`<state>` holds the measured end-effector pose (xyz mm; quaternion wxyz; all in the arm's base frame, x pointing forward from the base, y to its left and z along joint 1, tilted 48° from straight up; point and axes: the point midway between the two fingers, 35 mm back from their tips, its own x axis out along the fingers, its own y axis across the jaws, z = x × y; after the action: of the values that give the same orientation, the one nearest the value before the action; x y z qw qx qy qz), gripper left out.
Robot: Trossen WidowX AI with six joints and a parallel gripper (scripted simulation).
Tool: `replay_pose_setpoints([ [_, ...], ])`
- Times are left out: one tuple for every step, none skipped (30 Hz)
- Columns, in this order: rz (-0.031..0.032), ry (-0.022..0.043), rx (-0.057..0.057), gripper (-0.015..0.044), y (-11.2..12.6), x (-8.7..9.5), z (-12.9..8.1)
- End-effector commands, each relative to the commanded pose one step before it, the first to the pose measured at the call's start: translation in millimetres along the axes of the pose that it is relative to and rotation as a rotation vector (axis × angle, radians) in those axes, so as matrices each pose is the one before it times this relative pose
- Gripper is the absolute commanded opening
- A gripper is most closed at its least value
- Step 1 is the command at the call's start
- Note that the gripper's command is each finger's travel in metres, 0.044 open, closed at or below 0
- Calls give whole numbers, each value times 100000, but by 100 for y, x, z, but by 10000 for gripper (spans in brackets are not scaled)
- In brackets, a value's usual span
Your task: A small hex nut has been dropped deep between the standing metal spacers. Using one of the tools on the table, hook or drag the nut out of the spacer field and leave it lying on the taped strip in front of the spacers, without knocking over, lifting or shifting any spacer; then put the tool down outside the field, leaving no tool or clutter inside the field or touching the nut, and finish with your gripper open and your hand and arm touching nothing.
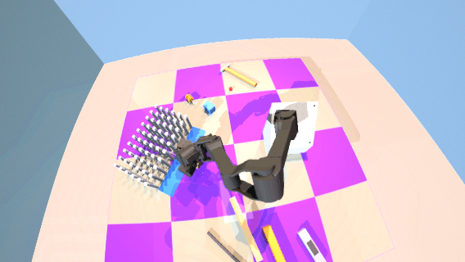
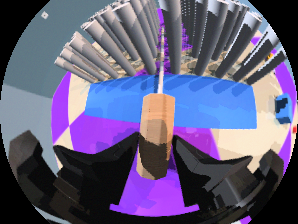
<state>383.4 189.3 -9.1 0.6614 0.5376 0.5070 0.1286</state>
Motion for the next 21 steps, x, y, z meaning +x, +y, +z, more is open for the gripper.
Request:
replay_pose_setpoints([
  [-224, -458, 421, 0, -200, 288, -38],
  [-1, 0, -1, 0, 2, -4, -12],
  [-1, 0, 1, 0, 2, -9, -21],
  [-2, 0, 1, 0, 2, -14, -29],
  [-2, 0, 1, 0, 2, -18, -36],
  [-2, 1, 1, 0, 3, -22, -45],
  [-2, 1, -1, 0, 3, -24, -53],
  [0, 3, -3, 0, 4, -26, -59],
  [0, 4, -6, 0, 5, -26, -62],
  [0, 4, -6, 0, 5, -27, -65],
  [0, 4, -6, 0, 5, -25, -63],
  [-1, 4, -7, 0, 4, -26, -66],
  [-1, 5, -6, 0, 4, -25, -64],
  [-2, 5, -6, 0, 3, -24, -63],
  [-3, 5, -5, 0, 3, -25, -66],
  [-4, 5, -4, 0, 2, -24, -66],
  [-4, 5, -4, 0, 2, -24, -65],
  [-4, 5, -4, 0, 1, -23, -64],
  [-5, 5, -4, 0, 1, -23, -64],
  [-5, 5, -4, 0, 1, -23, -63],
  [-5, 6, -4, 0, 1, -24, -67],
])
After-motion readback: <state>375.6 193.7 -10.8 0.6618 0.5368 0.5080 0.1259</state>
